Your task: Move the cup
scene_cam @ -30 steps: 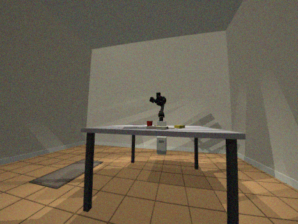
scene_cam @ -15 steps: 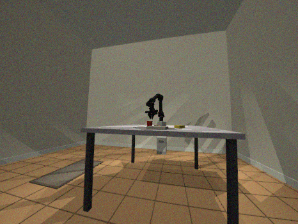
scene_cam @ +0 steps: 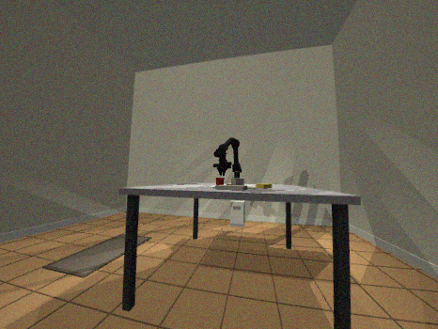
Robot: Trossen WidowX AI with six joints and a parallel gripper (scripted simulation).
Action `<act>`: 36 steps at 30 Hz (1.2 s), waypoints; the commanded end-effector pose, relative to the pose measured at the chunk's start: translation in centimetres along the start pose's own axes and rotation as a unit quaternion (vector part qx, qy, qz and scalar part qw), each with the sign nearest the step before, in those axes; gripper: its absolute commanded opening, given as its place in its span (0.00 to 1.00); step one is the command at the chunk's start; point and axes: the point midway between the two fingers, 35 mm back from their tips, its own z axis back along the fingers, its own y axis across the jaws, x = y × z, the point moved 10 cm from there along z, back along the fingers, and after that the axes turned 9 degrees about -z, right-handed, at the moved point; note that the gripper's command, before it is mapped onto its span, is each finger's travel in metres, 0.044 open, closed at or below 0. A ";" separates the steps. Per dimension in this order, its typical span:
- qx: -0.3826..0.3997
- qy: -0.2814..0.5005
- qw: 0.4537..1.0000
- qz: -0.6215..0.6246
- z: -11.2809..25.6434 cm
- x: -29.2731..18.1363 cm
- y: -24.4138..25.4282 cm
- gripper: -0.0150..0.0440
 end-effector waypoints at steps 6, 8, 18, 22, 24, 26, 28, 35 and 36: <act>0.006 -0.001 1.000 0.002 -1.6 0.1 0.0 0.50; 0.006 -0.001 1.000 0.002 -2.0 0.1 0.0 0.50; 0.006 -0.002 1.000 0.002 -3.6 0.1 0.0 0.50; 0.006 -0.002 1.000 0.002 -4.2 0.1 0.1 0.50; 0.006 -0.002 1.000 0.002 -4.5 0.1 0.1 0.50; 0.006 -0.002 1.000 0.002 -4.9 0.1 0.1 0.50; 0.006 -0.002 1.000 0.002 -5.2 0.1 0.2 0.50; 0.006 -0.002 1.000 0.002 -5.7 0.1 0.2 0.50; 0.006 -0.002 1.000 0.002 -5.7 0.1 0.2 0.50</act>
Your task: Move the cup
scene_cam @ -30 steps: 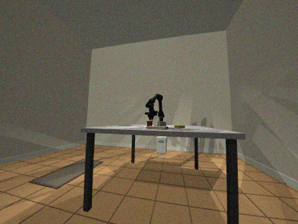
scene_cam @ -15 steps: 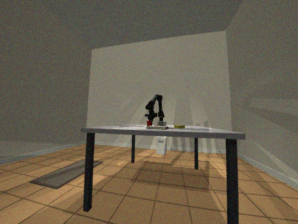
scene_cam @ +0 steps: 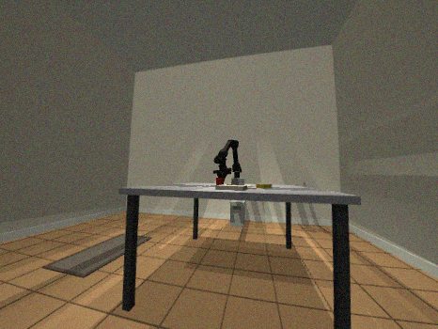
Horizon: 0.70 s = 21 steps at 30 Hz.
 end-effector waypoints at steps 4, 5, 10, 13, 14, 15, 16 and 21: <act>0.001 0.000 1.000 0.000 -0.1 0.0 0.0 0.42; 0.001 0.000 1.000 0.000 -0.1 0.0 0.0 0.37; 0.001 0.000 1.000 0.000 -0.1 0.0 0.0 0.31; 0.001 0.000 1.000 0.000 -0.1 0.0 0.0 0.28; 0.001 0.000 1.000 0.000 -0.1 0.0 0.0 0.27; 0.001 0.000 1.000 0.000 -0.1 0.0 0.0 0.26; 0.001 0.000 1.000 0.000 -0.1 0.0 0.0 0.25; 0.001 0.000 1.000 0.000 0.6 0.0 0.0 0.25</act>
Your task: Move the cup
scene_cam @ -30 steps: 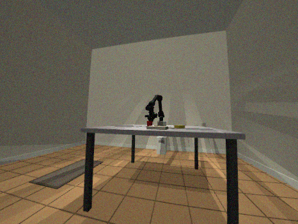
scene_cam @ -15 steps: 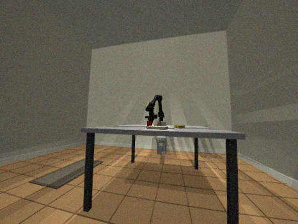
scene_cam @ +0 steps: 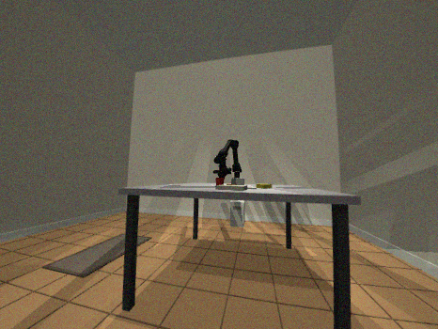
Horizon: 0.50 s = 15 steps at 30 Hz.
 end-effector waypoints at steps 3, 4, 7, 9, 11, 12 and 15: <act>-0.001 -0.002 1.000 -0.001 1.7 0.0 -0.1 0.25; -0.001 -0.002 1.000 -0.001 2.2 -0.1 -0.1 0.25; 0.000 -0.002 1.000 -0.002 3.2 -0.2 0.2 0.25; 0.001 -0.003 1.000 -0.002 3.9 -0.3 0.4 0.25; 0.001 -0.003 1.000 -0.002 4.3 -0.4 0.6 0.25; 0.001 -0.003 1.000 -0.002 4.4 -0.4 0.7 0.25; 0.001 -0.003 1.000 -0.002 4.4 -0.6 0.9 0.25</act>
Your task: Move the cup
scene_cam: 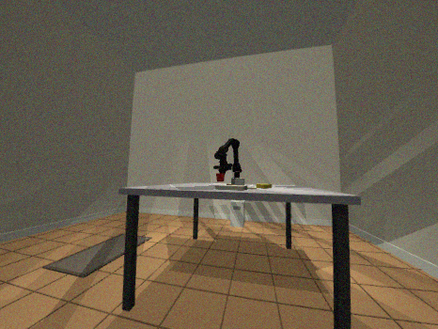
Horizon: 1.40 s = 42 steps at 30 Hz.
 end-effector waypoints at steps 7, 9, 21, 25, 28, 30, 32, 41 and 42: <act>-0.002 -0.001 1.000 0.000 0.2 -0.1 0.0 0.25; -0.002 -0.001 1.000 0.000 0.2 -0.1 0.0 0.25; -0.002 -0.001 1.000 0.000 0.2 -0.1 0.1 0.25; -0.002 -0.001 1.000 0.000 0.3 0.2 0.6 0.25; -0.002 -0.003 1.000 0.001 0.3 0.6 1.2 0.25; -0.002 -0.003 1.000 0.001 0.3 0.8 1.7 0.25; -0.002 -0.004 1.000 0.001 0.3 1.1 2.1 0.25; -0.002 -0.005 1.000 0.001 0.4 2.3 4.1 0.25; -0.002 -0.005 1.000 0.001 0.4 2.4 4.3 0.25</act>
